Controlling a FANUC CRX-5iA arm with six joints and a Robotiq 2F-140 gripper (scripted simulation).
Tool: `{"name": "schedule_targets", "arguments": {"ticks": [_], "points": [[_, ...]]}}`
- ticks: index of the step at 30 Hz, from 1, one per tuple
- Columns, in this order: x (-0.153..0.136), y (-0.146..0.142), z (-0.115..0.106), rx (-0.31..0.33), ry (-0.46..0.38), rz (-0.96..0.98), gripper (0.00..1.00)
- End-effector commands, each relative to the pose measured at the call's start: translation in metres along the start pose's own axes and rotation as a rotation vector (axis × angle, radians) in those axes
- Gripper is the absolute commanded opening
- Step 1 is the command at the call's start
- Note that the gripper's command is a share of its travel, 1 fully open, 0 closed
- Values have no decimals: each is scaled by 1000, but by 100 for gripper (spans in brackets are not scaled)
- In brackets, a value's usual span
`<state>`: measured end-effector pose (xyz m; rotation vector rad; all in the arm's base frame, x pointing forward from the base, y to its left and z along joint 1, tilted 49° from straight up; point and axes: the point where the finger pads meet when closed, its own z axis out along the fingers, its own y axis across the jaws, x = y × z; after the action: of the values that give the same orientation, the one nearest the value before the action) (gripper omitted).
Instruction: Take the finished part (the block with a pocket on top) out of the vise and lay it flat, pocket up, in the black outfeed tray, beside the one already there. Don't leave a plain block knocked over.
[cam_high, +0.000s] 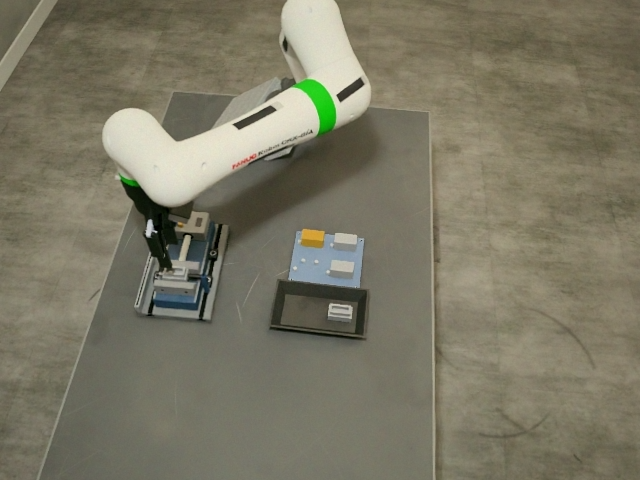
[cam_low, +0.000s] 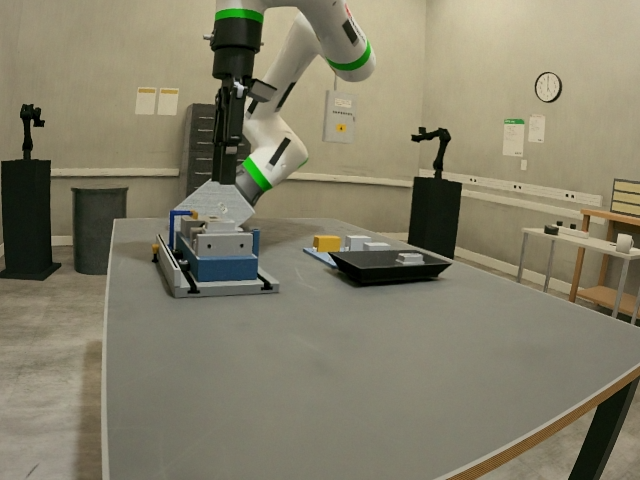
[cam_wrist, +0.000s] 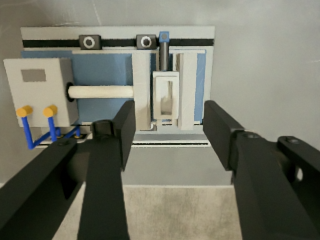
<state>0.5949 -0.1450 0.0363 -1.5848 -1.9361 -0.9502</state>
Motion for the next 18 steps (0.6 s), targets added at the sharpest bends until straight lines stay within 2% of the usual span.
{"name": "schedule_targets", "arguments": {"ticks": [1,18], "points": [[0,0,0,-1,-2,-1,46],[0,0,19,0,-4,-1,46]]}}
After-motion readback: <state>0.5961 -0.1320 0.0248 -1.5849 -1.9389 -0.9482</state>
